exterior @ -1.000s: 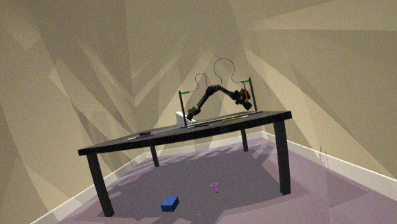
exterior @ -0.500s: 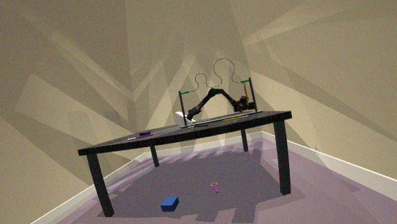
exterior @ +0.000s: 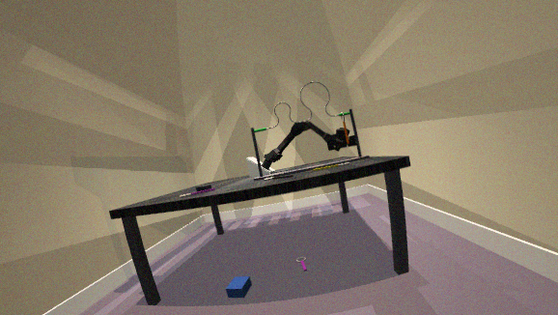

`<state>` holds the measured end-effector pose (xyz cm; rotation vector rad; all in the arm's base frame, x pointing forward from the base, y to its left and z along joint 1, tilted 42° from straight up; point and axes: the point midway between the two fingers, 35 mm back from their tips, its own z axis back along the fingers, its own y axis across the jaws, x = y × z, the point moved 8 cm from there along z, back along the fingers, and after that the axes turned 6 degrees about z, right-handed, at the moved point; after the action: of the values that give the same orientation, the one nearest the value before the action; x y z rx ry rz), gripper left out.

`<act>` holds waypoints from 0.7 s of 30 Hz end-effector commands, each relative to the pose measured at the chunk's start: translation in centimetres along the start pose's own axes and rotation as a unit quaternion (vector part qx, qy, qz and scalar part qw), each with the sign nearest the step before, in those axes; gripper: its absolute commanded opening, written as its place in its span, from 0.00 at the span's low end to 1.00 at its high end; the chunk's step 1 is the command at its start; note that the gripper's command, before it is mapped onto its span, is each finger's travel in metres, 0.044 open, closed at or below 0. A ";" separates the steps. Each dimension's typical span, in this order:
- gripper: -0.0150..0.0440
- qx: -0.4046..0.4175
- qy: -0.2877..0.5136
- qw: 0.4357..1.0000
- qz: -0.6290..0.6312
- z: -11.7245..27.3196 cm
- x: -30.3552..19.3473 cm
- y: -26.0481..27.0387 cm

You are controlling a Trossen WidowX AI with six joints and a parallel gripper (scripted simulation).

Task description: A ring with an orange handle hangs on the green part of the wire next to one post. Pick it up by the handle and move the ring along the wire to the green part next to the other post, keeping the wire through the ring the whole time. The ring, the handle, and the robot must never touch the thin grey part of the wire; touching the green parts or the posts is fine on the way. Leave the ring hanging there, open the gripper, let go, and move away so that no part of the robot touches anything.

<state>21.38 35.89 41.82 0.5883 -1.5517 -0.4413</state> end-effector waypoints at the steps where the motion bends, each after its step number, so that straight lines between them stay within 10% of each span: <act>1: 0.53 0.006 0.003 1.000 -0.005 -0.1 0.7 0.3; 21: 0.53 0.007 0.002 1.000 -0.005 -2.9 0.7 0.6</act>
<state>23.87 36.08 42.64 0.5997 -1.5502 -0.4328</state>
